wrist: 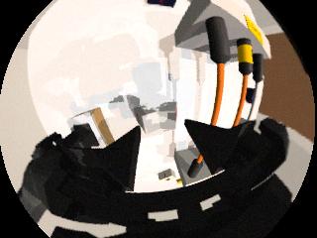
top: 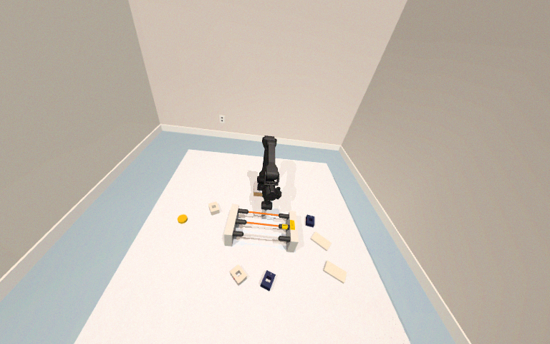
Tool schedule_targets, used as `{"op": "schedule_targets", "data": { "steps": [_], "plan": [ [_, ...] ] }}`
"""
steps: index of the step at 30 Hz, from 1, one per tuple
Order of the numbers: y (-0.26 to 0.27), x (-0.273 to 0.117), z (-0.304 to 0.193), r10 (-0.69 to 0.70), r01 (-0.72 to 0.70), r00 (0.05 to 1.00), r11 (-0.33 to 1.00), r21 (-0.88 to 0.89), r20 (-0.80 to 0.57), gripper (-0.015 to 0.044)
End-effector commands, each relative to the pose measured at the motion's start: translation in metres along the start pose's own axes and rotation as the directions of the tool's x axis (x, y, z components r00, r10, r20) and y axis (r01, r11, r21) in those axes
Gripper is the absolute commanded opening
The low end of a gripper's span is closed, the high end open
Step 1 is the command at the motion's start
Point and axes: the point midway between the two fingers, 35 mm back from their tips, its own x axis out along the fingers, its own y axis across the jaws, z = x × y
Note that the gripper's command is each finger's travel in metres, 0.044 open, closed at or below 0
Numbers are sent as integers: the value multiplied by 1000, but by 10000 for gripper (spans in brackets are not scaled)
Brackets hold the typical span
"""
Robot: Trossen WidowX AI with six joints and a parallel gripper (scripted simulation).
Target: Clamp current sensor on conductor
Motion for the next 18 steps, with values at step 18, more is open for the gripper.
{"op": "schedule_targets", "data": {
  "steps": [18],
  "plan": [
    [2, 18, -1, 4, -4, 1000, 1000, 0, 0, 280]
  ]
}}
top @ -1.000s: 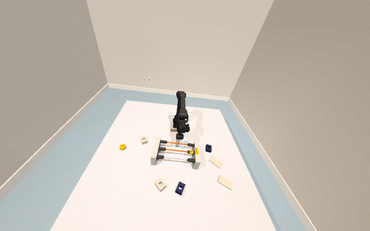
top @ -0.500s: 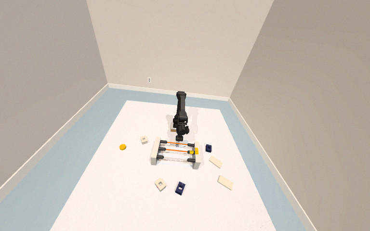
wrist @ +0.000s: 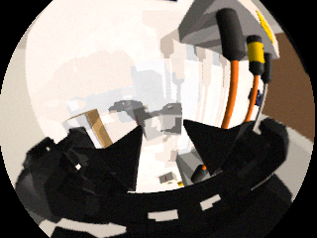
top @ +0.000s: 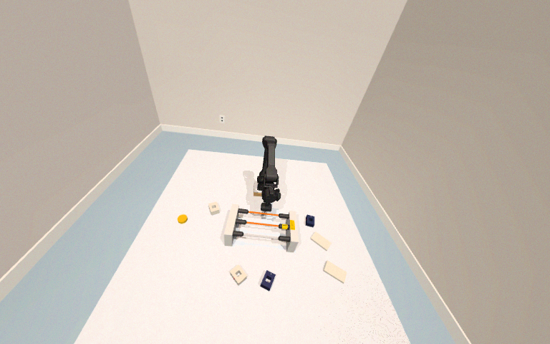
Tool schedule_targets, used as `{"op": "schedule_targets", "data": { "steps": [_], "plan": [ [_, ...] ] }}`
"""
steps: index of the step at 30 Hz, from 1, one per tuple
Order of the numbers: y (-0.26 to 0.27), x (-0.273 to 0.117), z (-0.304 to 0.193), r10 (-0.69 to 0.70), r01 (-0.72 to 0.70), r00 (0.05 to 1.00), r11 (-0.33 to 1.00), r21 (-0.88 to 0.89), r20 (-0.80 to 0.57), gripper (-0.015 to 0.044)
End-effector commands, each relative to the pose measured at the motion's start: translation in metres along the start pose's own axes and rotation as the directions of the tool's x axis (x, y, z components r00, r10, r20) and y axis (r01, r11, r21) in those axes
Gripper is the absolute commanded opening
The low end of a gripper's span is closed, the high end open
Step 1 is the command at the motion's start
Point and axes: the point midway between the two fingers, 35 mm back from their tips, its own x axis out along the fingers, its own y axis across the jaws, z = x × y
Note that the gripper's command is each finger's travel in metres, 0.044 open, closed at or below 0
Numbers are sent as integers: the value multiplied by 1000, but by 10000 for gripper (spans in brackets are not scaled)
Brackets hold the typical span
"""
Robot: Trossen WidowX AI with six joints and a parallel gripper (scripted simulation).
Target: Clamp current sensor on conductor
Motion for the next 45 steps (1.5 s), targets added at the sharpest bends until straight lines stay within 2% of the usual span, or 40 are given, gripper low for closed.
{"op": "schedule_targets", "data": {
  "steps": [1, 12, 20, 45],
  "plan": [
    [0, 0, 0, -2, 2, 1000, 1000, 0, 0, 273],
    [0, 0, 0, -2, 2, 1000, 1000, 0, 0, 200],
    [-6, -25, 1, 0, 0, 1000, 1000, -1, 1, 0],
    [-13, -124, 1, 7, -7, 1000, 1000, -4, 4, 0]
  ]
}}
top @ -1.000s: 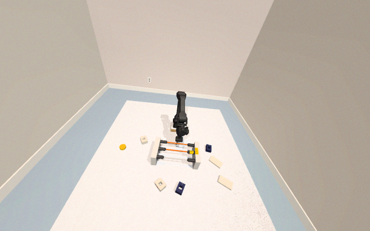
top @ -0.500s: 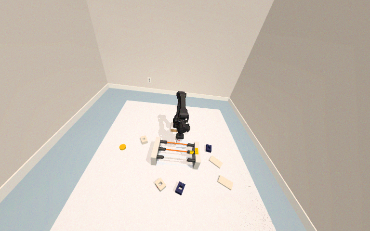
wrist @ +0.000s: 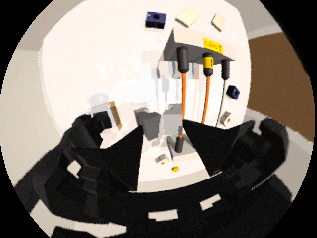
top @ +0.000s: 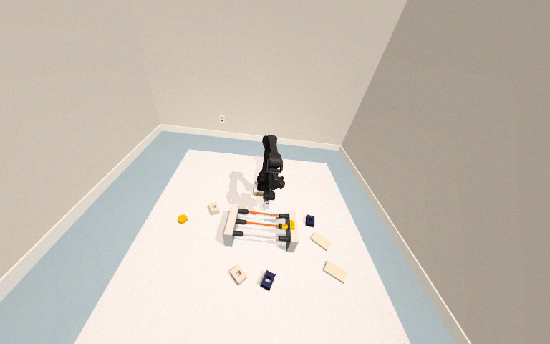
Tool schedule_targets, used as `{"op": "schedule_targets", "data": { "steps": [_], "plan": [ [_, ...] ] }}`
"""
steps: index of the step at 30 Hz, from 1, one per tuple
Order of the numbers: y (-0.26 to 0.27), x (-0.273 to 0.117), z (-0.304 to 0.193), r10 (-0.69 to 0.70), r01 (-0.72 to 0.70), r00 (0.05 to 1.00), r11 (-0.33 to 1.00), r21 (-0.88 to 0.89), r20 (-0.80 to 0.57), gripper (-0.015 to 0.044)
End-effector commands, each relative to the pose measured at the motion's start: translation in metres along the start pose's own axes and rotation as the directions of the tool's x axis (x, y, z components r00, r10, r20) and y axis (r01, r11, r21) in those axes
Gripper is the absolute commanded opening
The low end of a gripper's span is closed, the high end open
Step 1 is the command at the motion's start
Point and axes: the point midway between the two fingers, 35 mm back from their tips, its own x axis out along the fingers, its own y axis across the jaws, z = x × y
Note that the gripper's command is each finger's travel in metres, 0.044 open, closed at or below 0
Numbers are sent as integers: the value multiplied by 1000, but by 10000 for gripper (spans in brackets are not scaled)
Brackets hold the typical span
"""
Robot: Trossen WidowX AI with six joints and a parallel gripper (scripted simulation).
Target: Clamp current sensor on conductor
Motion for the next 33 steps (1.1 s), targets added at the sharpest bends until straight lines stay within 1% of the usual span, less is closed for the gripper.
{"op": "schedule_targets", "data": {
  "steps": [1, 6, 18, 33],
  "plan": [
    [0, -11, 1, 3, -3, 1000, 1000, -5, 5, 0],
    [-11, -13, 0, 3, -3, 1000, 1000, -1, 5, 0],
    [-65, -16, -1, -1, 1, 1000, 1000, 17, 4, 0],
    [-132, -5, -7, -6, 6, 1000, 999, 40, 4, 0]
  ]
}}
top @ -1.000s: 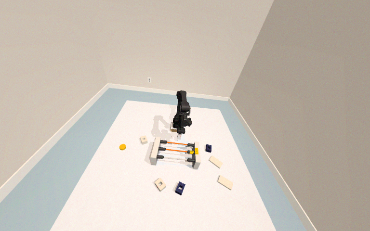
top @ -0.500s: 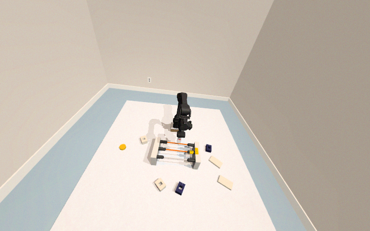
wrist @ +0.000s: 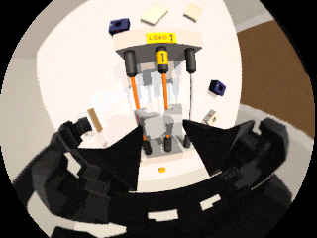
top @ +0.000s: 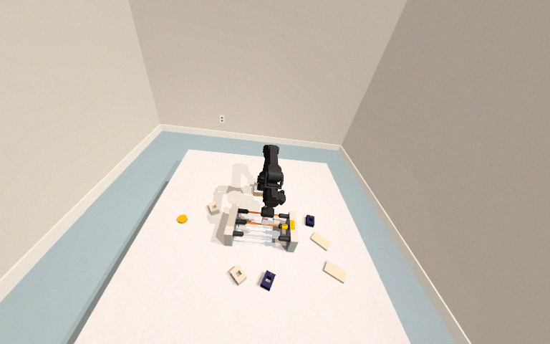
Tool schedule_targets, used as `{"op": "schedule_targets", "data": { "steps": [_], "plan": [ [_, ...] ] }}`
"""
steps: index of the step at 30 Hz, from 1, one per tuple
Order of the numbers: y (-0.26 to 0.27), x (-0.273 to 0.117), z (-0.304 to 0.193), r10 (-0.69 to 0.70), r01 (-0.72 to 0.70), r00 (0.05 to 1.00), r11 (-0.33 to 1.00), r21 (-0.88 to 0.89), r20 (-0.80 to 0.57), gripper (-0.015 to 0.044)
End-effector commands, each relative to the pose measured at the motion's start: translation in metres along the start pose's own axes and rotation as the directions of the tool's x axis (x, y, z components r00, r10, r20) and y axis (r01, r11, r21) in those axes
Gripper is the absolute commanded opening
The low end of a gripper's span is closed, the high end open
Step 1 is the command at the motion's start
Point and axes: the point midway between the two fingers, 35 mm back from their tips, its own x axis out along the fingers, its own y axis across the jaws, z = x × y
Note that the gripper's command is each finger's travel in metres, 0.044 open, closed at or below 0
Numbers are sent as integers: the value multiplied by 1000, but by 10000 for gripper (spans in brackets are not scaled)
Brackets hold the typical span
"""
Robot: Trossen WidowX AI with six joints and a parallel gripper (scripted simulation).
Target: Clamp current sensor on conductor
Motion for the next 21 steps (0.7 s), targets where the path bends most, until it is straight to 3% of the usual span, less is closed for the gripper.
{"op": "schedule_targets", "data": {
  "steps": [1, 21],
  "plan": [
    [-20, 7, -1, 1, -1, 1000, 1000, 3, 4, 0],
    [-25, 32, -1, 1, -1, 1000, 1000, 4, 4, 0]
  ]
}}
